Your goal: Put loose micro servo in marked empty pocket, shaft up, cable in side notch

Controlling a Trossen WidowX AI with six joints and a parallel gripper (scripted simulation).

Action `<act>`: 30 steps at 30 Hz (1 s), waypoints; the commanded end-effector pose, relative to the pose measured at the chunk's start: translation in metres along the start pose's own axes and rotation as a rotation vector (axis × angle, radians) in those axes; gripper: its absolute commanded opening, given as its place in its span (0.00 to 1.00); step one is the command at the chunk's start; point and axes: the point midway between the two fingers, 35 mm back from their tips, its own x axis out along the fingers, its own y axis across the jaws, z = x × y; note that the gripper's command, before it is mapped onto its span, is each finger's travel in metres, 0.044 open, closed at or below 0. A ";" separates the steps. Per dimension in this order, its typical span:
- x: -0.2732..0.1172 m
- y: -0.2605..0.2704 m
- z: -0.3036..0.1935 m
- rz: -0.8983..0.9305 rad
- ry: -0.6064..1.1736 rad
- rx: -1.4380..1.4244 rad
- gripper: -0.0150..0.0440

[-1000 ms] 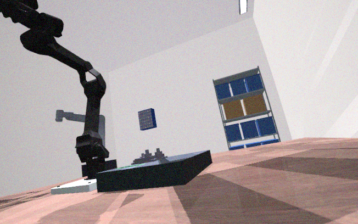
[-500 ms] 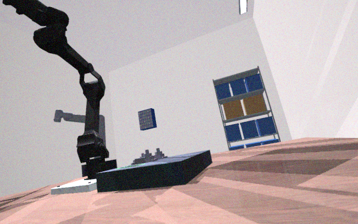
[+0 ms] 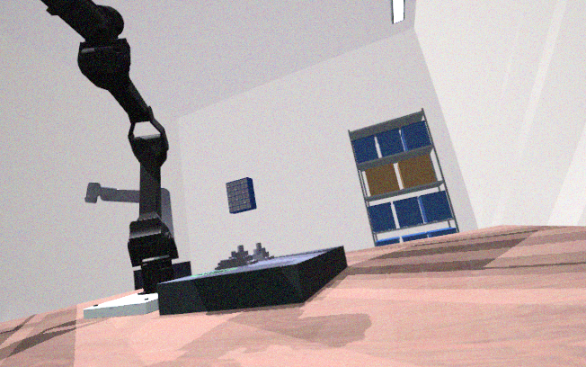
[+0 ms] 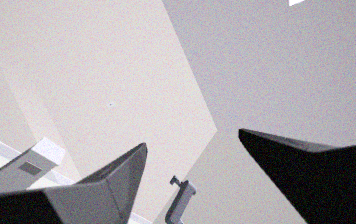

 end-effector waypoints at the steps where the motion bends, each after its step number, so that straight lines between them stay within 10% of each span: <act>1: -0.016 0.022 0.025 0.103 -0.084 0.091 1.00; 30: -0.181 0.109 0.155 0.815 -0.429 0.552 1.00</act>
